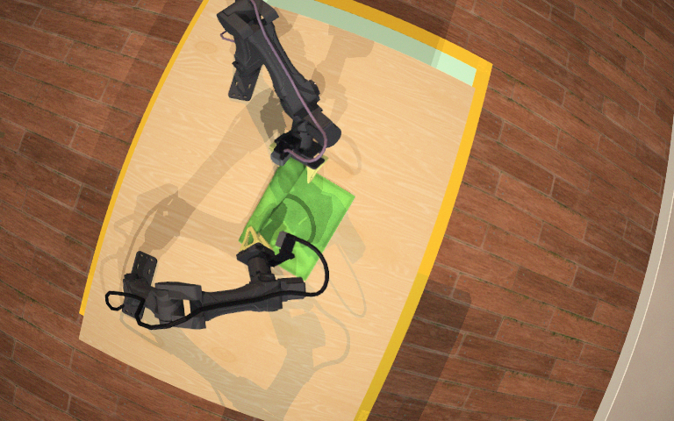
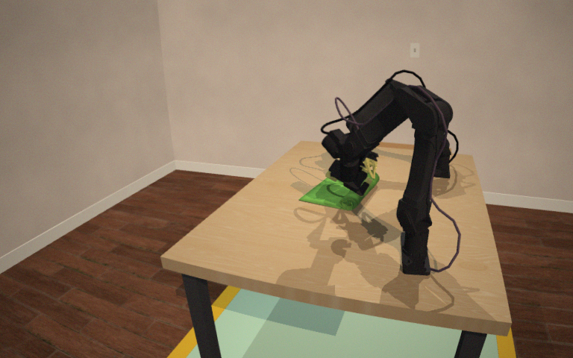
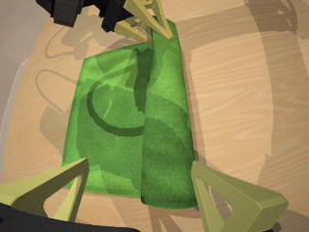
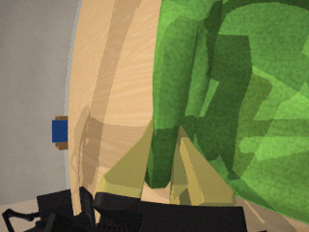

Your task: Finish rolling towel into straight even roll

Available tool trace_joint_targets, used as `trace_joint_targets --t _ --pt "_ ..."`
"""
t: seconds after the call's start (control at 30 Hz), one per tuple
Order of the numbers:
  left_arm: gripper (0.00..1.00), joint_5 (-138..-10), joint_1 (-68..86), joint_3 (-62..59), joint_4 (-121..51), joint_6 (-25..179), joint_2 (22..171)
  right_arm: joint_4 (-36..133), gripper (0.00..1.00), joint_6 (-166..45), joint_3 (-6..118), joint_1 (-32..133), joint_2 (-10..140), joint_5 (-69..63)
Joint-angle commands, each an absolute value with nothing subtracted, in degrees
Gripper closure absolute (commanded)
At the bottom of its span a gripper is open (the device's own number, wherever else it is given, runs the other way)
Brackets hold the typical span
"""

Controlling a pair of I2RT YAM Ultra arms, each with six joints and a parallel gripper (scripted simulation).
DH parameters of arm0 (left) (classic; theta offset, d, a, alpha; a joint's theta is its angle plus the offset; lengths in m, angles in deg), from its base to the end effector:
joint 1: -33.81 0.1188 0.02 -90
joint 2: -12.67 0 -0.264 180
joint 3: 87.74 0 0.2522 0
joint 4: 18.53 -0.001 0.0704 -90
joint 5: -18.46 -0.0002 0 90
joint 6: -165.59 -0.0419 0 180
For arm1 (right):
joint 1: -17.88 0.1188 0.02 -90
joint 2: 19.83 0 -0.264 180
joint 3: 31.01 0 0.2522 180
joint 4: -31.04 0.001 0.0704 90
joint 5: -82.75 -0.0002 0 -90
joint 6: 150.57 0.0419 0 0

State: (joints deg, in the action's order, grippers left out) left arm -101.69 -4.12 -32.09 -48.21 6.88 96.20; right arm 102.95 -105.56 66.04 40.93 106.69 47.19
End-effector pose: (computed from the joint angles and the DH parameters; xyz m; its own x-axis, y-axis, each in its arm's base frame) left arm 0.2008 -0.1819 0.1731 0.4516 0.6696 -0.5897 0.8904 -0.2959 0.3459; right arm 0.3339 0.1802 0.1140 -0.5814 -0.6942 -0.4243 -0.6943 0.1515 0.7035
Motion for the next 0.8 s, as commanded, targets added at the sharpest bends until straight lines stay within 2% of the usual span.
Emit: trace_joint_targets --t 0.0,0.3,0.57,0.77 --pt "0.02 -102.87 -4.47 -33.72 -45.74 6.75 97.17 104.08 0.79 -106.1 67.1 40.81 108.21 45.55" --pt "0.02 -101.94 -5.57 -39.95 -34.87 8.44 101.03 104.08 0.79 -106.1 67.1 40.81 108.21 45.55" --pt "0.02 -101.52 -6.32 -37.76 -34.87 9.37 102.51 104.08 0.79 -106.1 67.1 40.81 108.21 45.55" --pt "0.28 -101.48 -6.35 -37.74 -34.74 9.41 102.62 104.08 0.79 -106.1 67.1 40.81 108.21 45.55"
